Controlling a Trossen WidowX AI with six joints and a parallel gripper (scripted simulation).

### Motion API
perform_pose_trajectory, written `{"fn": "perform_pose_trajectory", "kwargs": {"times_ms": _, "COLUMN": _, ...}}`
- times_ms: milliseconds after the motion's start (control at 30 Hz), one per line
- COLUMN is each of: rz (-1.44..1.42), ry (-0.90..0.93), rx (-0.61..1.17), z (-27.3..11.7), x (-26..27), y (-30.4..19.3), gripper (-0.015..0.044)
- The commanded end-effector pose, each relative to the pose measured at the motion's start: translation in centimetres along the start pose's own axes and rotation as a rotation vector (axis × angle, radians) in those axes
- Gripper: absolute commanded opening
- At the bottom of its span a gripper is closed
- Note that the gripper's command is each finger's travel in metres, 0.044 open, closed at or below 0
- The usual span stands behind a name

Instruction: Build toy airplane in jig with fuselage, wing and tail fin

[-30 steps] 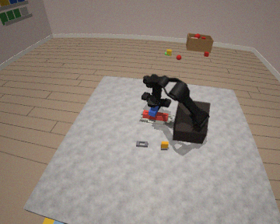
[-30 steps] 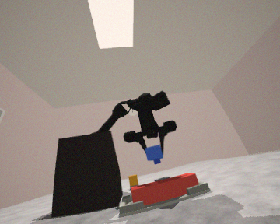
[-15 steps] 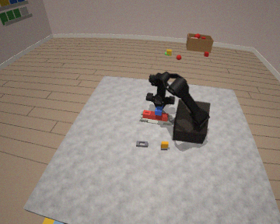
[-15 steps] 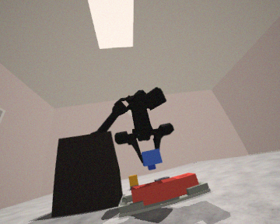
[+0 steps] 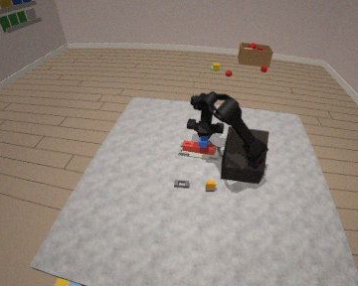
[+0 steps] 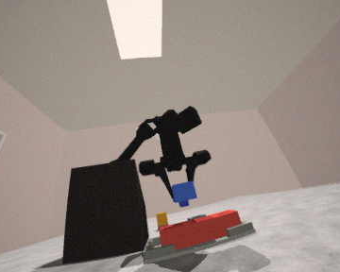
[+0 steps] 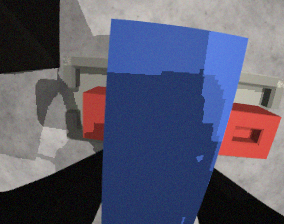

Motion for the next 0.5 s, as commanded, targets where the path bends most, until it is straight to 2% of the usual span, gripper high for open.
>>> {"fn": "perform_pose_trajectory", "kwargs": {"times_ms": 0, "rz": -0.006, "ry": 0.002, "rx": 0.003, "z": 0.0, "x": 0.0, "y": 0.0, "gripper": 0.0197}}
{"fn": "perform_pose_trajectory", "kwargs": {"times_ms": 467, "rz": -0.006, "ry": 0.002, "rx": 0.003, "z": 1.9, "x": 0.0, "y": -0.1, "gripper": 0.0197}}
Point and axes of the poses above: the point midway between the two fingers, 35 mm back from their tips, its own z axis out along the fingers, its own x axis across the jaws, y = z × x, the point moved 9 cm from there along -z, back along the fingers, and after that the axes turned 13 degrees about z, right-handed, at the moved point
